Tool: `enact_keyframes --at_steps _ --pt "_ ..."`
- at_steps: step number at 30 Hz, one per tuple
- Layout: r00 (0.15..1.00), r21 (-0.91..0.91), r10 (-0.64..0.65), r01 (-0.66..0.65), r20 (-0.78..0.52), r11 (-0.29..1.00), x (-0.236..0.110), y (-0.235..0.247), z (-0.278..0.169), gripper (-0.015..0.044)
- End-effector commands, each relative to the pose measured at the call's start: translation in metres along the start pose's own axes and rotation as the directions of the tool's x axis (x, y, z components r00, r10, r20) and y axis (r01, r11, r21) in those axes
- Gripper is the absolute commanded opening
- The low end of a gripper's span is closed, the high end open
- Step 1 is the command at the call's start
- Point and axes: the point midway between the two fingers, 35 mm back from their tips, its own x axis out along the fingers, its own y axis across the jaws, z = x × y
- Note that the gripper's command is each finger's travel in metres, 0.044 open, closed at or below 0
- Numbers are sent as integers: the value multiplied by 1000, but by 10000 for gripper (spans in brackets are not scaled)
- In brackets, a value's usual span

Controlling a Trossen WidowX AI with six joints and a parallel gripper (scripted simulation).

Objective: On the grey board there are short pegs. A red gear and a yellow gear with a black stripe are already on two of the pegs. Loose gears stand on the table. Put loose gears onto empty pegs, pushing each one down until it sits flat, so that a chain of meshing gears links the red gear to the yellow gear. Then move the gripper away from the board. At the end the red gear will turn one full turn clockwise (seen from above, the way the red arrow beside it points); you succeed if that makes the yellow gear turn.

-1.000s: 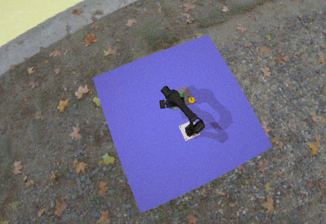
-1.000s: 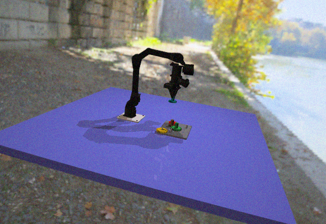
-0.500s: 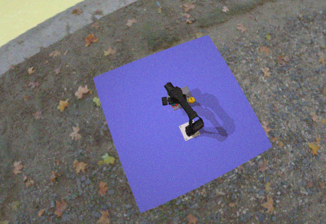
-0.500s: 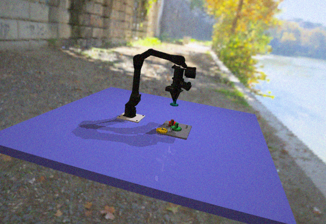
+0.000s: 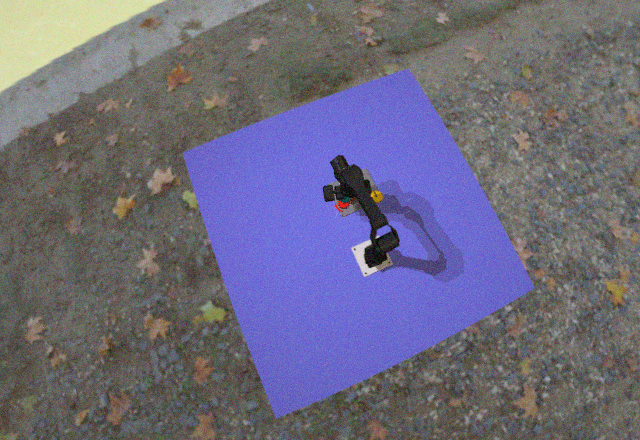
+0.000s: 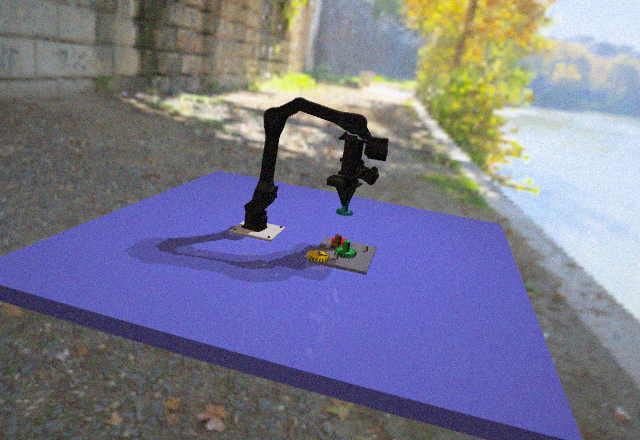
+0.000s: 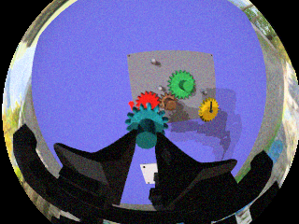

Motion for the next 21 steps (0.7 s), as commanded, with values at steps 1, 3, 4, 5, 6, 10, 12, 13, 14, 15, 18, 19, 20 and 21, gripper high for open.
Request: enact_keyframes --at_steps 1,3,4,5,6,10,12,13,14,15,18,19,20,21 --pt "1000 -4 2 -2 -4 1000 5 -8 6 0" --pt "1000 -5 2 -2 -3 1000 6 -11 9 0" --pt "1000 -5 1 -1 -3 1000 7 -13 10 0" --pt "1000 -5 1 -1 -3 1000 8 -15 11 0" --pt "1000 -6 1 -1 -3 1000 9 -17 13 0" --pt "1000 -7 0 0 -3 1000 12 -25 18 0" --pt "1000 -7 0 0 -2 1000 14 -29 20 0" --pt "1000 -8 0 0 -2 1000 14 -31 21 0" --pt "1000 -8 -1 0 -2 1000 15 -33 22 0" --pt "1000 -8 -1 1 -2 1000 16 -35 23 0" --pt "1000 -9 -1 1 -2 1000 18 -41 26 0" --pt "1000 -9 -1 1 -2 1000 19 -44 27 0" --pt "1000 -10 -1 1 -2 1000 20 -46 28 0" --pt "1000 -10 -2 2 -2 1000 21 -48 29 0"
